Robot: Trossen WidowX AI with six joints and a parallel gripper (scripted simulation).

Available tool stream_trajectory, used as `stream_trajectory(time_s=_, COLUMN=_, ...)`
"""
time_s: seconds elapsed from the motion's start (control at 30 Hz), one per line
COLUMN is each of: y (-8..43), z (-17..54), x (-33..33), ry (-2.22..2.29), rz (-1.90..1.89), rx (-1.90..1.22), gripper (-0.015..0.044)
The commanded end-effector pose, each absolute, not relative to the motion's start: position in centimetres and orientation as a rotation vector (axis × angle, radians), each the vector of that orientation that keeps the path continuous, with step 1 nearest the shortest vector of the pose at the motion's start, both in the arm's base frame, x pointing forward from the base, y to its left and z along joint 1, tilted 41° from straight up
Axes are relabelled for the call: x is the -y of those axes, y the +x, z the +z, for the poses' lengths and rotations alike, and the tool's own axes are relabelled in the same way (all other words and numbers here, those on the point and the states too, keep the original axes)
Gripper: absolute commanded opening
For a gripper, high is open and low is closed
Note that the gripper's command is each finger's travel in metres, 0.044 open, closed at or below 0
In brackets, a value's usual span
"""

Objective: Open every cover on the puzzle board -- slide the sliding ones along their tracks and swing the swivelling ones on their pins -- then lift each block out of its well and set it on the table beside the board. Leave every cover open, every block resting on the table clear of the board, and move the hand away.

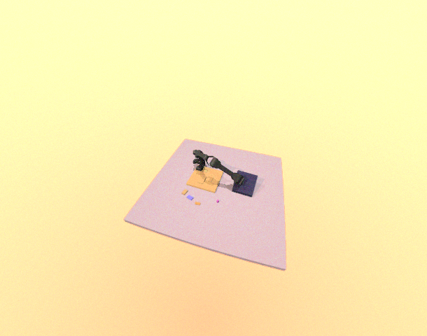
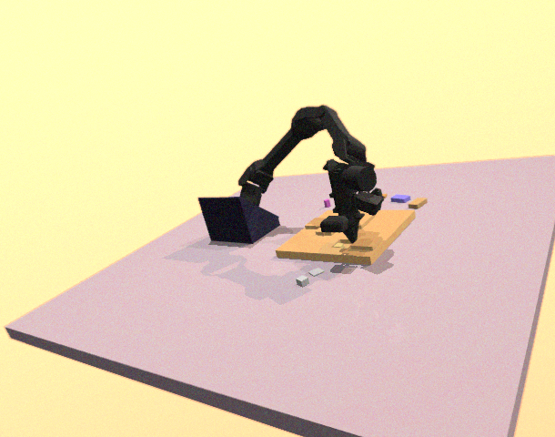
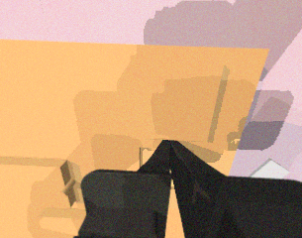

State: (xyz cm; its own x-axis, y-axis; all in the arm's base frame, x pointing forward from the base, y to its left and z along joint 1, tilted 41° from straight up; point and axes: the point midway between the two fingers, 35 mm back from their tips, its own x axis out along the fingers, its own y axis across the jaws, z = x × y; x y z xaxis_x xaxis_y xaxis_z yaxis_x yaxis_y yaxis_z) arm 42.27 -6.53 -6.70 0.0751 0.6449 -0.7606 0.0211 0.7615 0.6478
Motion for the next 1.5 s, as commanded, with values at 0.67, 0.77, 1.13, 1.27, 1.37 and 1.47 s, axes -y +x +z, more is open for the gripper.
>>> stream_trajectory(time_s=0.67, y=42.7, z=-4.5, x=8.5, ry=0.586, rz=0.508, rx=-1.433, gripper=0.0)
stream_trajectory(time_s=0.77, y=42.8, z=-4.2, x=8.8, ry=0.586, rz=0.508, rx=-1.433, gripper=0.0)
stream_trajectory(time_s=1.13, y=42.8, z=-3.1, x=9.7, ry=0.586, rz=0.508, rx=-1.434, gripper=0.0)
stream_trajectory(time_s=1.27, y=41.9, z=-2.8, x=9.2, ry=0.512, rz=0.576, rx=-1.401, gripper=0.0)
stream_trajectory(time_s=1.37, y=40.7, z=-2.2, x=9.1, ry=0.417, rz=0.654, rx=-1.359, gripper=0.0)
stream_trajectory(time_s=1.47, y=39.4, z=-1.7, x=8.9, ry=0.323, rz=0.73, rx=-1.314, gripper=0.0)
